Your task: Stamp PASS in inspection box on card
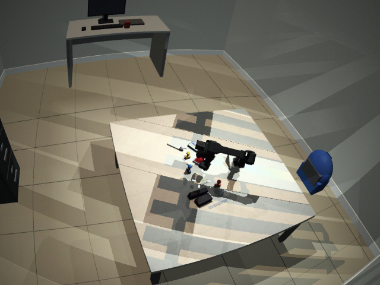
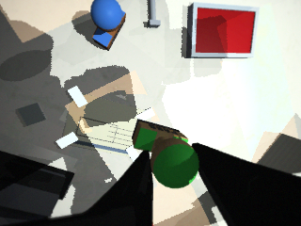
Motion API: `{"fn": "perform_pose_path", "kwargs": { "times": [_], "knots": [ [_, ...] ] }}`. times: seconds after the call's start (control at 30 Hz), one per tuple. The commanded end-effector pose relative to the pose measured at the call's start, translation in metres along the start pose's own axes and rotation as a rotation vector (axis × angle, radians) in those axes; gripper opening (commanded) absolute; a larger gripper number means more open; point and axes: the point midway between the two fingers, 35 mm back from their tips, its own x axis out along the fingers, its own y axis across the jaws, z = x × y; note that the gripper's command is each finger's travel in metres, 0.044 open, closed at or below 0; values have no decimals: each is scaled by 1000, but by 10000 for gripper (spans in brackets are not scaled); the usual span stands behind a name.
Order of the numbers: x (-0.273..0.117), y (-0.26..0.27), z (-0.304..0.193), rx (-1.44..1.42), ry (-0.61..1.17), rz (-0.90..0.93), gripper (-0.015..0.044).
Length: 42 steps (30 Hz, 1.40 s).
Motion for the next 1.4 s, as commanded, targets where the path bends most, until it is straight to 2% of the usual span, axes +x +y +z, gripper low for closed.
{"fn": "perform_pose_path", "kwargs": {
  "times": [0.0, 0.43, 1.37],
  "knots": [
    [3, -26, -2, -5, -4, -5, 0],
    [17, -87, -15, -9, 6, -1, 0],
    [54, -81, -14, -9, 5, -1, 0]
  ]
}}
